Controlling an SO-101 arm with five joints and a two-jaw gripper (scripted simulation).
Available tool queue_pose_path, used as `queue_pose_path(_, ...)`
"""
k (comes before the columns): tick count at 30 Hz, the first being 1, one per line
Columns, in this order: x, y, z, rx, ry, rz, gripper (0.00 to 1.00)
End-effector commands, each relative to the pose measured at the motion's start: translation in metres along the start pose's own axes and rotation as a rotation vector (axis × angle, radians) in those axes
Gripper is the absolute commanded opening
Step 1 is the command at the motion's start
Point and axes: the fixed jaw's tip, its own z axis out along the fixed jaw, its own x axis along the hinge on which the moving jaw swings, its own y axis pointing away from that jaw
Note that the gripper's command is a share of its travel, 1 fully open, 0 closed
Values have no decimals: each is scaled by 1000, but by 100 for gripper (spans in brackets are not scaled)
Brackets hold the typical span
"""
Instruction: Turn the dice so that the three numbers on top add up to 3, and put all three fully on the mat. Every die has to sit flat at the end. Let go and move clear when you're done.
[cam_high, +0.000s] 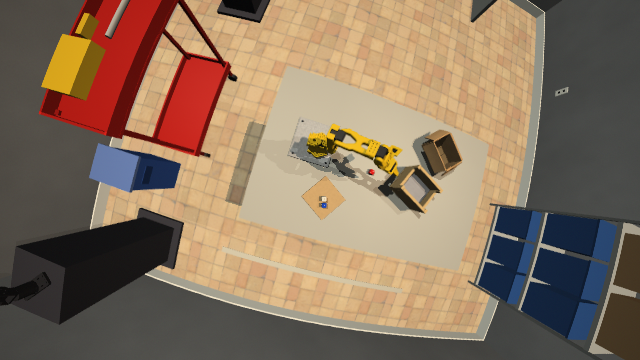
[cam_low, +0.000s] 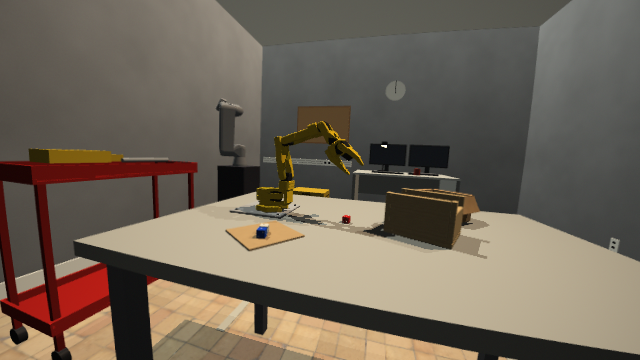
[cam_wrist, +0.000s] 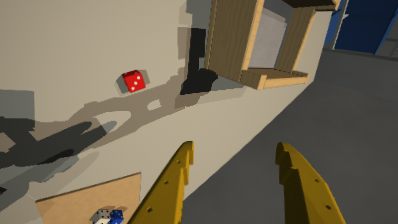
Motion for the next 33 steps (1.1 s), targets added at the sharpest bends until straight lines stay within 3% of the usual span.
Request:
queue_pose_path(1, 3, 2, -2, -77, 14, -39, 28)
queue_pose_path(8, 5, 6, -7, -126, 15, -102, 28)
queue_pose_path(22, 5, 9, -4, -152, 16, -113, 28)
queue_pose_path(26, 6, 15, 7, -216, 21, -113, 28)
queue_pose_path(32, 9, 36, 35, -384, 33, -111, 28)
queue_pose_path(33, 9, 36, 35, -384, 33, -111, 28)
